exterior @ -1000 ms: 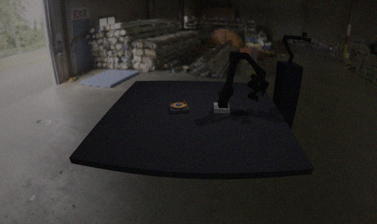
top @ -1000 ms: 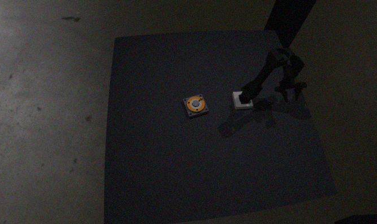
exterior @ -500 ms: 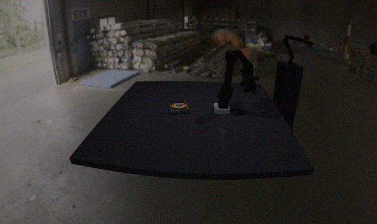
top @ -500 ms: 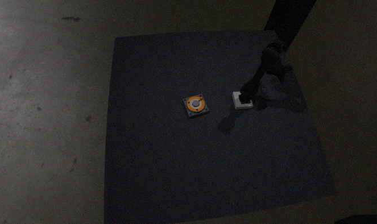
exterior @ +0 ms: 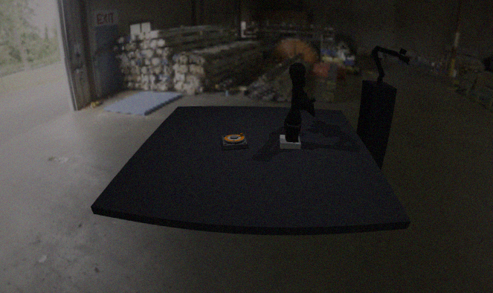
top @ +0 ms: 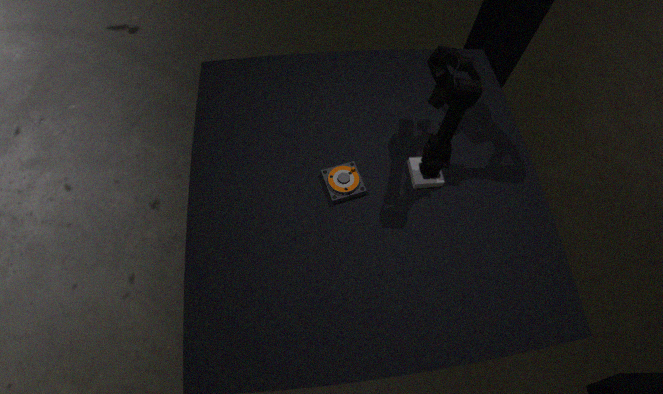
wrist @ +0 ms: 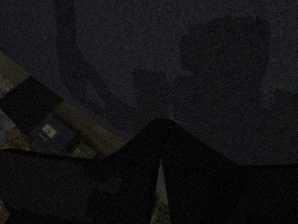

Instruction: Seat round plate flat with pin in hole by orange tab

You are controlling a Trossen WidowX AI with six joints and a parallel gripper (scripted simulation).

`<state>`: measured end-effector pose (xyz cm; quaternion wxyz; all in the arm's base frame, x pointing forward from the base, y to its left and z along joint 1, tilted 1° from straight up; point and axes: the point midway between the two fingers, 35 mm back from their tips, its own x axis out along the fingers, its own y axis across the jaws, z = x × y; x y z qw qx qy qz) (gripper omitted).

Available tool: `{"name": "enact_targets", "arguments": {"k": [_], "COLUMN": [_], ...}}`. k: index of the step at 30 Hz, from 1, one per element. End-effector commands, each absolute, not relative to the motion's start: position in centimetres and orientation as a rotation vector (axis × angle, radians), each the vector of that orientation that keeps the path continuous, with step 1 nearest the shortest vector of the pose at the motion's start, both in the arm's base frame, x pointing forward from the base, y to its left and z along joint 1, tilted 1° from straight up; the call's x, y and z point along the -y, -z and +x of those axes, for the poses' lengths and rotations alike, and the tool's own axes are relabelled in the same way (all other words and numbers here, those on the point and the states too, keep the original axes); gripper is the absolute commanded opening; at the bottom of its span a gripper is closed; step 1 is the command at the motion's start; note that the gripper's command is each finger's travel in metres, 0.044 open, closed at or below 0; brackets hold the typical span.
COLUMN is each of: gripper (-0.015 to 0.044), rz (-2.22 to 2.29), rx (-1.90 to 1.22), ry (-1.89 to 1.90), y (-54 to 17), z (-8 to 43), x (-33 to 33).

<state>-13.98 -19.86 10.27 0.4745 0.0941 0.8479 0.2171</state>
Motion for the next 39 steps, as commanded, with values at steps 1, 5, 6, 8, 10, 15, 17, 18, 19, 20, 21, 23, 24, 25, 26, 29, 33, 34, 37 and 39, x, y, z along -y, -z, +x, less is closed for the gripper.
{"name": "enact_targets", "arguments": {"k": [1,5,6,8,10,15,17,18,19,20,21,23,24,25,26,29,33,34,37,39], "gripper": [0.0000,0.0000,0.0000,0.0000,0.0000,0.0000,0.0000,0.0000,0.0000,0.0000,0.0000,0.0000,0.0000,0.0000,0.0000,0.0000,0.0000,0.0000,0.0000,0.0000], "rz": [0.145,0.065,0.054,0.018,-0.016,-0.069,-0.093,-0.103,-0.110,-0.115,-0.117,-0.131,-0.137,-0.135,-0.132,-0.118,-0.059,-0.038,0.010,0.030], "rx": [-2.100,-2.098,-2.096,-2.083,-2.060,-1.995,-1.944,-1.918,-1.891,-1.864,-1.860,-1.823,-1.795,-1.771,-1.748,-1.698,-1.631,-1.614,-1.582,-1.572], "ry": [-0.400,-0.287,-0.268,-0.201,-0.133,-0.040,-0.005,0.009,0.021,0.031,0.032,0.038,0.041,0.046,0.051,0.055,0.065,0.064,0.059,0.056], "y": [-9.9,-9.6,-9.6,-9.4,-9.3,-9.1,-9.0,-9.0,-8.9,-8.9,-8.9,-9.0,-9.0,-9.0,-9.0,-9.1,-9.1,-9.2,-9.3,-9.3], "z": [-10.0,-5.7,-5.0,-2.4,0.5,5.8,8.9,10.4,11.9,13.4,13.6,15.5,16.8,18.1,19.3,21.8,25.5,26.5,28.2,28.6], "x": [22.3,23.9,24.1,24.6,24.8,24.4,23.7,23.2,22.6,21.9,21.8,21.0,20.2,19.4,18.6,16.5,12.4,11.0,7.8,6.4]}}
